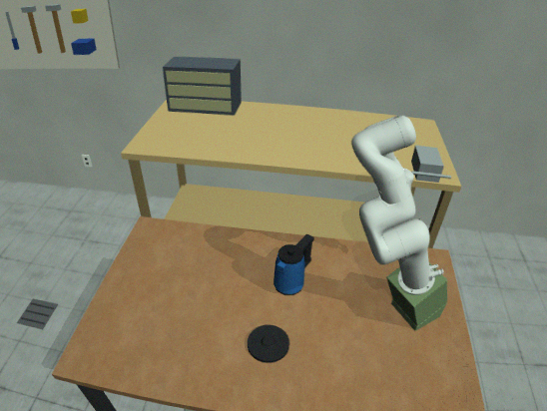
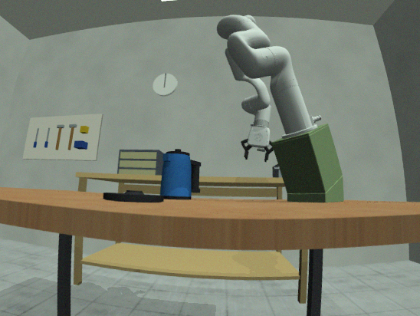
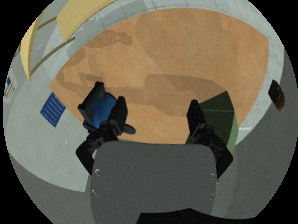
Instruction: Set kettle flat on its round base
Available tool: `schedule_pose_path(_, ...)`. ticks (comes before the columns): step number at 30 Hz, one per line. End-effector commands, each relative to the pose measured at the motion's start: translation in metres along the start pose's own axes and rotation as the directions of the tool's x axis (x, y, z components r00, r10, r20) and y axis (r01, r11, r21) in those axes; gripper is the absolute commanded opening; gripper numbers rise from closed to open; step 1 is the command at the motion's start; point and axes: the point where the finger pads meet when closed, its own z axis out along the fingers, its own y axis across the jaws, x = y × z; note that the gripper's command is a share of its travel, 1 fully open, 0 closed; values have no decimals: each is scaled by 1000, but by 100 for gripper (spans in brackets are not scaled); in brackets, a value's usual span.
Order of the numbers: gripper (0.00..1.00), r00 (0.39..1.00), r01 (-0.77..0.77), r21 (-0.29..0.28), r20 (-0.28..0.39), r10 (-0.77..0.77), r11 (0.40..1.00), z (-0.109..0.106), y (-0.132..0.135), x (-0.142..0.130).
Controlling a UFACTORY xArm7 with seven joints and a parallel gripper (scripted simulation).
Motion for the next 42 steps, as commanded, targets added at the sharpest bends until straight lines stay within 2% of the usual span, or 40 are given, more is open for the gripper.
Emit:
schedule_pose_path(1, 100, 1000, 0, 1, -3, 0, 1000, -1, 0, 1)
schedule_pose_path(17, 100, 1000, 0, 1, -3, 0, 1000, -1, 0, 1)
schedule_pose_path(18, 81, 1000, 0, 1, -3, 0, 1000, -1, 0, 1)
schedule_pose_path(23, 81, 1000, 0, 1, -3, 0, 1000, -8, -2, 0)
schedule_pose_path(27, 81, 1000, 0, 1, -3, 0, 1000, -27, -5, -2)
schedule_pose_path(32, 81, 1000, 0, 1, -3, 0, 1000, -64, -11, -7)
schedule_pose_path(34, 81, 1000, 0, 1, -3, 0, 1000, -64, -11, -7)
schedule_pose_path(42, 81, 1000, 0, 1, -3, 0, 1000, -123, -20, -14)
